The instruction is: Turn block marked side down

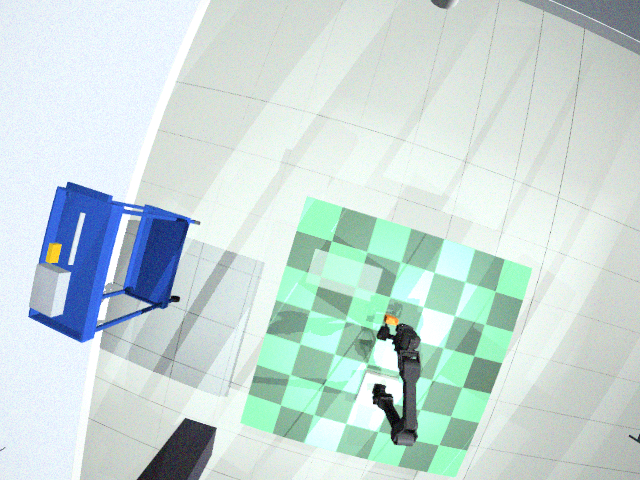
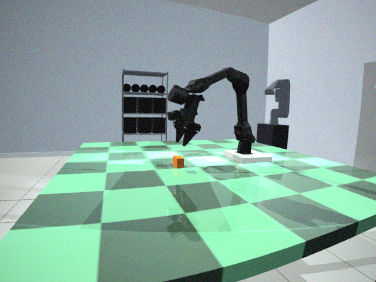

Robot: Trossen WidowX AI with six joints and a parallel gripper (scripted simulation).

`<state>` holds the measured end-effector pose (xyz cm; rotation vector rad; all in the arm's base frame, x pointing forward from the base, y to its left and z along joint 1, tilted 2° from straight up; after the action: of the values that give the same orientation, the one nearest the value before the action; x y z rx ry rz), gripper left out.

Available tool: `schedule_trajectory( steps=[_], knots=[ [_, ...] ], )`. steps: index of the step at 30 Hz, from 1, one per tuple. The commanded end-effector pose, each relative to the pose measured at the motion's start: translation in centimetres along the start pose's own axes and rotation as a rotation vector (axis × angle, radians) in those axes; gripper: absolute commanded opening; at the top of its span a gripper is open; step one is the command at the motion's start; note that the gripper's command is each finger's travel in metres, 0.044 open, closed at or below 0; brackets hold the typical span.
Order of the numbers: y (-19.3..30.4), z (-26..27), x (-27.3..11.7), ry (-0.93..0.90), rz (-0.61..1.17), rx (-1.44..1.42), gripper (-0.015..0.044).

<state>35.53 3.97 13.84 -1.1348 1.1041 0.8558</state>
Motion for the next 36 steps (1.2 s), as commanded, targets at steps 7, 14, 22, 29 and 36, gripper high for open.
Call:
schedule_trajectory(
  steps=[7, 14, 22, 29, 36],
  knots=[
    [-2.8, 0.2, -0.6, 0.039, 0.259, 0.011, 0.044],
    [-2.6, 0.2, 0.1, 0.039, 0.259, 0.011, 0.044],
    [-1.9, 0.1, 2.7, 0.039, 0.259, 0.011, 0.044],
    [-1.5, 0.1, 4.2, 0.039, 0.259, 0.011, 0.044],
    [-1.3, 0.0, 4.9, 0.039, 0.259, 0.011, 0.044]
  ],
)
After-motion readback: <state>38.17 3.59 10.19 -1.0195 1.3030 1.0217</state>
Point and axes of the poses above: the point midway between the two fingers, 35 mm back from their tips, its own x axis out along the fingers, its own z axis across the jaws, y = z × x, the point moved 4 cm from there along -x, back along the fingers, and after that the axes turned 11 degrees about x, right-handed, at the moved point
